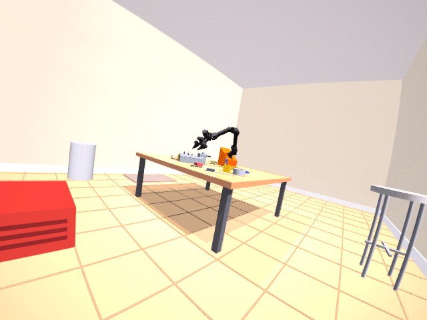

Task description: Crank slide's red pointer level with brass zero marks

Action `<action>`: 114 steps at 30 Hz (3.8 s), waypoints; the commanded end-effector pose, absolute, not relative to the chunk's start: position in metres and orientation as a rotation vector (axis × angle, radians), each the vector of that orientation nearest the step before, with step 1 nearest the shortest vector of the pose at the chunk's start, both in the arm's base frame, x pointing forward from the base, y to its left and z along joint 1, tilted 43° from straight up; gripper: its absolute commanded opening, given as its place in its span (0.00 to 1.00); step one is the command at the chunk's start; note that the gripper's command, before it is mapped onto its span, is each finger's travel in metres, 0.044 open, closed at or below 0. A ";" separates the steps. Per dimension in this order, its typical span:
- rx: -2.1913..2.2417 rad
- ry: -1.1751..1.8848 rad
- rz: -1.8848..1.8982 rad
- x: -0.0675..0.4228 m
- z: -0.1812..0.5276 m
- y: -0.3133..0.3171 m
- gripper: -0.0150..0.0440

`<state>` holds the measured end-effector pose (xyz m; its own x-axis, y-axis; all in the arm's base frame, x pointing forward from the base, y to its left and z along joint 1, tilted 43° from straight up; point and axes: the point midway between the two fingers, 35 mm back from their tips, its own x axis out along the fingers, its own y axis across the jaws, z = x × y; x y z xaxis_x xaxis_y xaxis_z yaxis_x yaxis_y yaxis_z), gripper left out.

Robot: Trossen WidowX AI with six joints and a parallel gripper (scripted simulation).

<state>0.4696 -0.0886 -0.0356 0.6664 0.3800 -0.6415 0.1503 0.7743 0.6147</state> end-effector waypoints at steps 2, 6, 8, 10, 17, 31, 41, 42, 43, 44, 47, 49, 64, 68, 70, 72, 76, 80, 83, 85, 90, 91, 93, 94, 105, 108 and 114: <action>0.695 0.848 0.137 0.470 -0.036 -0.089 1.00; 0.695 0.848 0.137 0.470 -0.036 -0.089 1.00; 0.695 0.848 0.137 0.470 -0.036 -0.089 1.00; 0.695 0.848 0.137 0.470 -0.036 -0.089 1.00; 0.692 0.848 0.139 0.470 0.001 -0.123 1.00; 0.771 0.890 0.017 0.427 0.034 -0.104 1.00; 0.842 0.917 -0.105 0.380 0.049 -0.084 1.00; 0.849 0.919 -0.118 0.375 0.050 -0.082 1.00; 0.856 0.920 -0.130 0.370 0.051 -0.080 1.00; 0.863 0.922 -0.142 0.365 0.051 -0.078 1.00; 0.883 0.926 -0.178 0.350 0.053 -0.072 1.00; 0.887 0.926 -0.186 0.347 0.053 -0.071 1.00; 0.890 0.926 -0.185 0.346 0.002 -0.024 1.00; 0.890 0.926 -0.185 0.346 0.000 -0.023 1.00; 0.890 0.927 -0.185 0.347 -0.002 -0.021 1.00; 0.889 0.927 -0.185 0.347 -0.004 -0.019 1.00; 0.889 0.927 -0.185 0.347 -0.009 -0.014 1.00; 0.889 0.928 -0.185 0.348 -0.014 -0.010 1.00; 0.890 0.928 -0.185 0.348 -0.018 -0.007 1.00; 0.890 0.928 -0.185 0.348 -0.020 -0.005 1.00; 0.890 0.928 -0.185 0.348 -0.026 0.001 1.00; 0.890 0.928 -0.185 0.348 -0.027 0.002 1.00; 0.890 0.928 -0.185 0.348 -0.029 0.004 1.00; 0.890 0.928 -0.185 0.347 -0.031 0.005 1.00; 0.892 0.927 -0.184 0.346 -0.043 0.017 1.00; 0.892 0.927 -0.184 0.346 -0.043 0.018 0.96; 0.892 0.927 -0.184 0.346 -0.043 0.018 0.69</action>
<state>0.3459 0.0178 -0.0421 0.6135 0.2252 -0.7569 0.4905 0.6426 0.5887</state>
